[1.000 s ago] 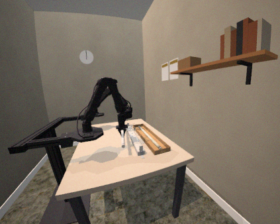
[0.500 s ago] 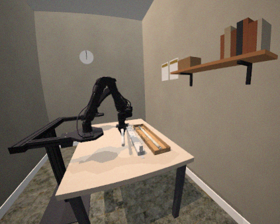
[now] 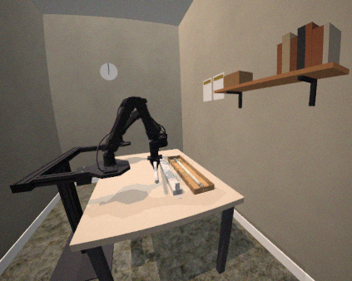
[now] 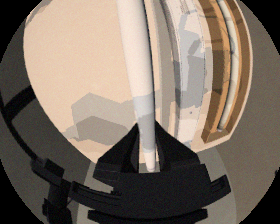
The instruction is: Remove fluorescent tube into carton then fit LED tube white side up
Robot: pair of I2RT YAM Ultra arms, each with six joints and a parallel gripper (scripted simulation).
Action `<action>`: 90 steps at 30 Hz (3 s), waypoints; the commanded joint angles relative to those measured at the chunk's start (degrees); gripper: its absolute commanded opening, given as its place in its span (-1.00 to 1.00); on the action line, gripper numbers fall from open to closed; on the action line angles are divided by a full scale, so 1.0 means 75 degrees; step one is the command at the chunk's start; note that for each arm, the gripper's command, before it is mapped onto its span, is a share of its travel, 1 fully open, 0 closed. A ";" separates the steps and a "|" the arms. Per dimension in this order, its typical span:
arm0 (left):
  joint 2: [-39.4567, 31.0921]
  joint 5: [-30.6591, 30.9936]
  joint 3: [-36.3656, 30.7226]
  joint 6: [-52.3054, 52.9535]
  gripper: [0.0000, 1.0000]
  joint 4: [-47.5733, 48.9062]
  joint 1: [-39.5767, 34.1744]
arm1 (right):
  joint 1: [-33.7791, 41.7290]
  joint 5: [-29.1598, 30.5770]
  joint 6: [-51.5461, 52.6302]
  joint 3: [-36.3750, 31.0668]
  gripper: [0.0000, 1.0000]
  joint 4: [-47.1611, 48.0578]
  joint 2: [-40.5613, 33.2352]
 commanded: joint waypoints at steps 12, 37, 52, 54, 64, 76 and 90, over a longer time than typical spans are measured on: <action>0.0187 0.0176 0.0496 0.0095 -0.78 -0.0323 0.0176 | -0.0156 -0.0126 -0.0202 0.0580 -0.78 -0.0093 0.0252; 0.0455 0.0189 0.1311 0.0109 -0.78 -0.0697 0.0287 | -0.0273 -0.0161 -0.0477 0.1408 -0.78 -0.0379 0.0403; 0.0791 0.0198 0.1762 0.0104 -0.78 -0.0952 0.0238 | -0.0535 -0.0168 -0.0793 0.1864 -0.78 -0.0809 0.0686; 0.0693 0.0198 0.1807 0.0107 -0.78 -0.0941 0.0267 | -0.0468 -0.0174 -0.0662 0.1906 -0.78 -0.0654 0.0701; 0.0820 0.0214 0.1982 0.0099 -0.78 -0.1019 0.0260 | -0.0421 -0.0175 -0.0850 0.2118 -0.78 -0.0698 0.0643; 0.0971 0.0234 0.2044 0.0091 -0.78 -0.1034 0.0388 | -0.0535 -0.0191 -0.0775 0.2197 -0.78 -0.0746 0.0677; 0.0659 0.0243 0.2106 0.0093 -0.78 -0.1028 0.0377 | -0.0460 -0.0192 -0.0771 0.2174 -0.78 -0.0693 0.0779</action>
